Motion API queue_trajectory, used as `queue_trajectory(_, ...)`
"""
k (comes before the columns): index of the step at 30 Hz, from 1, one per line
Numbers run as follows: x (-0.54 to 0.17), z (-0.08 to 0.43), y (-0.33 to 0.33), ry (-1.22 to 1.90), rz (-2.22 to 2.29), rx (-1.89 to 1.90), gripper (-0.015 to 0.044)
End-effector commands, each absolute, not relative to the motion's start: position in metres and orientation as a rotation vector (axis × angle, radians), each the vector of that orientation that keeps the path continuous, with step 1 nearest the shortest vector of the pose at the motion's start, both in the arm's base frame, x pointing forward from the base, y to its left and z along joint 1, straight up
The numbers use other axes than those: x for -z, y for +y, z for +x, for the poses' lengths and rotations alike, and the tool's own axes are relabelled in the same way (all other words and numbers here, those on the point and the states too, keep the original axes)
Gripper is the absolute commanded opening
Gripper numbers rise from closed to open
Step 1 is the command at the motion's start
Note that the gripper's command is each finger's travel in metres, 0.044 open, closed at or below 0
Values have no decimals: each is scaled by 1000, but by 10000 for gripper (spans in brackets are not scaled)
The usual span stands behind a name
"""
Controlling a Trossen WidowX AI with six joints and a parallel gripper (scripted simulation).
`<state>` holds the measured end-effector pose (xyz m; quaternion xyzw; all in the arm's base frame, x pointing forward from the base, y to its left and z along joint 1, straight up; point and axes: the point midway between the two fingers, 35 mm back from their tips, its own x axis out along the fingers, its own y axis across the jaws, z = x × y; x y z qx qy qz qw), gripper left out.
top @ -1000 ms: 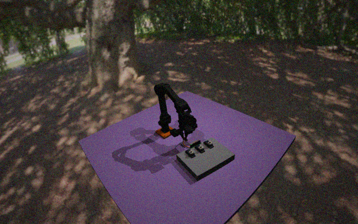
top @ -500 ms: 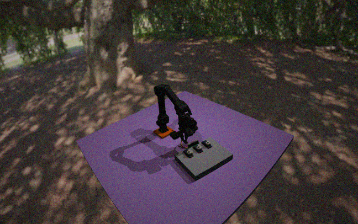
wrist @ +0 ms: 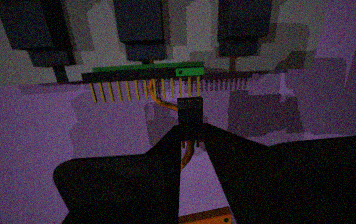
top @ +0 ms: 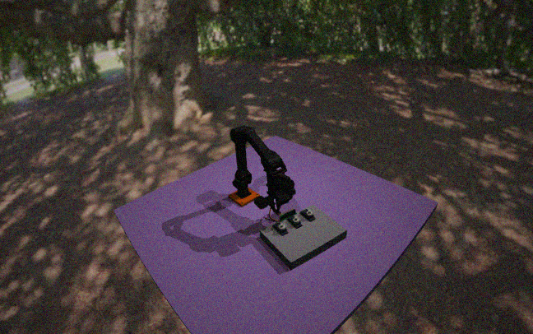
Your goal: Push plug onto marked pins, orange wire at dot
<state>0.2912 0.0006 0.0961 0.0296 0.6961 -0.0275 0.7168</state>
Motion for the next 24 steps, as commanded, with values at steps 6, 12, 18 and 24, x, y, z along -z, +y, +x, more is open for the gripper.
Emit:
queue_trajectory(6,-97,291,1,1541,65,65,0)
queue_trajectory(12,-97,295,0,1541,65,65,0)
queue_trajectory(18,-97,299,-1,1541,65,65,0)
queue_trajectory(24,-98,302,-2,1540,65,65,0)
